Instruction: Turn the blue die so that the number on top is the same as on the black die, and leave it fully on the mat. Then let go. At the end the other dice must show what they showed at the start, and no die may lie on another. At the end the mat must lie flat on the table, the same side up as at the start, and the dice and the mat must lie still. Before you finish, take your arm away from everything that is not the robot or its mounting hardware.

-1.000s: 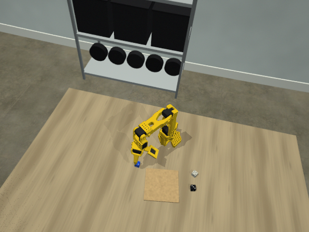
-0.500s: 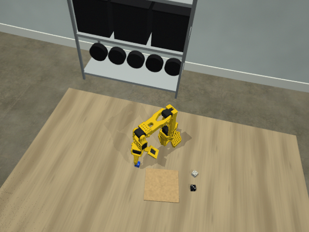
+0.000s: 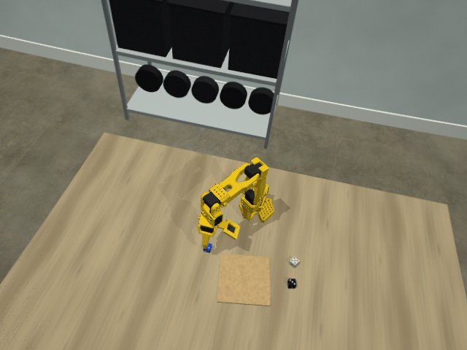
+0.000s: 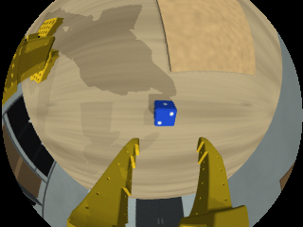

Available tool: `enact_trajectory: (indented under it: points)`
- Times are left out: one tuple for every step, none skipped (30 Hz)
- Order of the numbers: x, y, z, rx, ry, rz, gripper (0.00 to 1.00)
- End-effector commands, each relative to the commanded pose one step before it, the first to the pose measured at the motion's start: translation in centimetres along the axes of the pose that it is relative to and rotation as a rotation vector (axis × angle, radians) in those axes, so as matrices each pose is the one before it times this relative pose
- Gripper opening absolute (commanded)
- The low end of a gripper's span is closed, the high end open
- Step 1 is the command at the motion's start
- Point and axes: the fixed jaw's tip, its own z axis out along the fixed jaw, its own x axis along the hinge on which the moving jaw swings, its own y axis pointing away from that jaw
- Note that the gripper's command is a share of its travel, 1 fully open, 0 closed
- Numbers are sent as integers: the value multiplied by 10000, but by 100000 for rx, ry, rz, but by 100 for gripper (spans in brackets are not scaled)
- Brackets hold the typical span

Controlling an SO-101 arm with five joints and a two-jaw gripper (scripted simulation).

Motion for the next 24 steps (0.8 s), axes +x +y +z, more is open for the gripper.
enact_trajectory:
  points:
    - [5962,-7346,-13563,7045,5025,-368,28]
    - [0,0,0,0,0,0,28]
    - [0,0,0,0,0,0,28]
    - [0,0,0,0,0,0,28]
    - [0,0,0,0,0,0,28]
    - [0,0,0,0,0,0,28]
    - [0,0,0,0,0,0,28]
    - [-2,-1,3,1,-1,0,28]
    - [4,-4,37,0,0,0,28]
    - [8,-12,85,0,0,0,28]
    - [16,-19,159,0,0,0,28]
    - [24,-31,256,0,0,0,28]
    - [31,-42,354,0,0,0,28]
    - [43,-58,476,0,0,0,28]
    - [49,-68,603,0,0,0,28]
    - [61,-84,725,0,0,0,28]
    - [72,-93,865,0,0,0,28]
    - [72,-102,992,0,0,0,28]
    - [83,-111,1125,0,0,0,28]
    - [84,-109,1246,0,0,0,28]
    - [84,-119,1367,0,0,0,28]
    - [84,-112,1475,0,0,0,28]
    - [0,0,0,0,0,0,28]
    - [0,0,0,0,0,0,28]
